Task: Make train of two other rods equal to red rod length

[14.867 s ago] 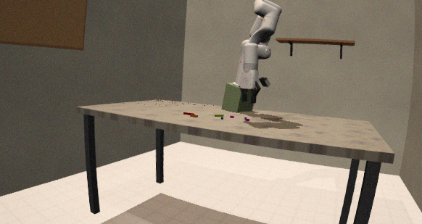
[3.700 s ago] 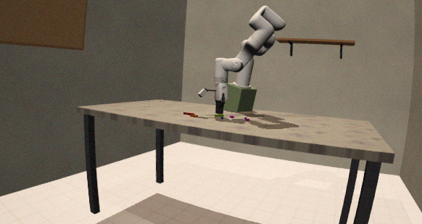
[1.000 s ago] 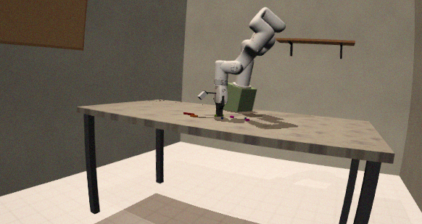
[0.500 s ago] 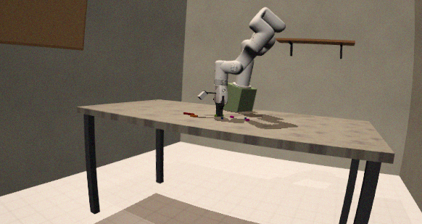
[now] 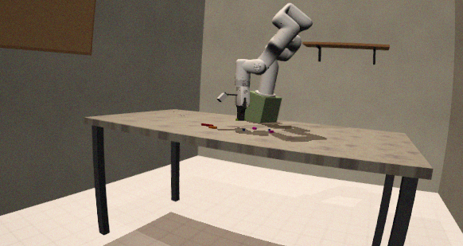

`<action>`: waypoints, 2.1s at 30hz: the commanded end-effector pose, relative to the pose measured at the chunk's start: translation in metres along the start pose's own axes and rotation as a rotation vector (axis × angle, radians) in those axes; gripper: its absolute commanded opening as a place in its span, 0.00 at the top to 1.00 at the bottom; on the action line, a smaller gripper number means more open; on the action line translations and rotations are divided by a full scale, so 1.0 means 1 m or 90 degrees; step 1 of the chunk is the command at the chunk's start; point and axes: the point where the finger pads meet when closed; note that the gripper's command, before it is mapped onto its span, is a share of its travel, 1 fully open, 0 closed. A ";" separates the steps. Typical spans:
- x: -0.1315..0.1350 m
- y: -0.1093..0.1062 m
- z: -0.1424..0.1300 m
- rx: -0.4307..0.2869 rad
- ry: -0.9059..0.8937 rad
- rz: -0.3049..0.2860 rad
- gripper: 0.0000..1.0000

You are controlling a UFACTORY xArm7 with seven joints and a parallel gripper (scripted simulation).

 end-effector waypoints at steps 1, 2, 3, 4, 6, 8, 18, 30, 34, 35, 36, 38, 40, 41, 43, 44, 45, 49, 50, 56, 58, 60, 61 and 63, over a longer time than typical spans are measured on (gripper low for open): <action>-0.001 -0.038 0.000 0.001 0.000 -0.002 0.96; -0.001 -0.043 0.000 0.001 0.000 -0.002 0.96; -0.001 -0.048 0.000 0.001 0.000 -0.002 0.96; -0.001 -0.048 0.000 0.001 0.000 -0.002 0.96; -0.001 -0.052 0.000 0.001 0.000 -0.002 0.96; -0.001 -0.059 0.000 0.001 0.000 -0.002 0.96; -0.001 -0.064 0.000 0.001 0.000 -0.002 0.96; -0.002 -0.064 0.000 0.001 -0.009 -0.002 0.96; -0.002 -0.064 0.000 0.000 -0.031 -0.003 0.96; -0.003 -0.064 0.000 0.000 -0.039 -0.003 0.96; -0.003 -0.064 0.000 0.000 -0.048 -0.003 0.96; -0.003 -0.064 0.000 0.000 -0.058 -0.003 0.96; -0.004 -0.064 0.000 0.000 -0.069 -0.003 0.96; -0.004 -0.064 -0.001 0.000 -0.082 -0.003 0.96; -0.005 -0.064 -0.001 -0.001 -0.112 -0.003 0.96; -0.006 -0.064 -0.001 -0.001 -0.129 -0.003 0.96; -0.007 -0.064 -0.001 -0.001 -0.147 -0.004 0.96; -0.010 -0.064 -0.001 -0.002 -0.235 -0.004 0.96; -0.011 -0.064 -0.002 -0.002 -0.256 -0.004 0.96; -0.014 -0.063 -0.002 -0.003 -0.334 -0.005 0.96; -0.016 -0.063 -0.002 -0.004 -0.398 -0.005 0.96; -0.017 -0.063 -0.003 -0.005 -0.436 -0.005 0.96; -0.018 -0.063 -0.003 -0.005 -0.454 -0.005 0.96; -0.020 -0.063 -0.003 -0.006 -0.494 -0.005 0.96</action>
Point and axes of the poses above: the point where the finger pads meet when closed, its own y axis out along the fingers, its own x axis across the jaws, z = x × y, and after that the axes turned 4 degrees about -y, right-handed
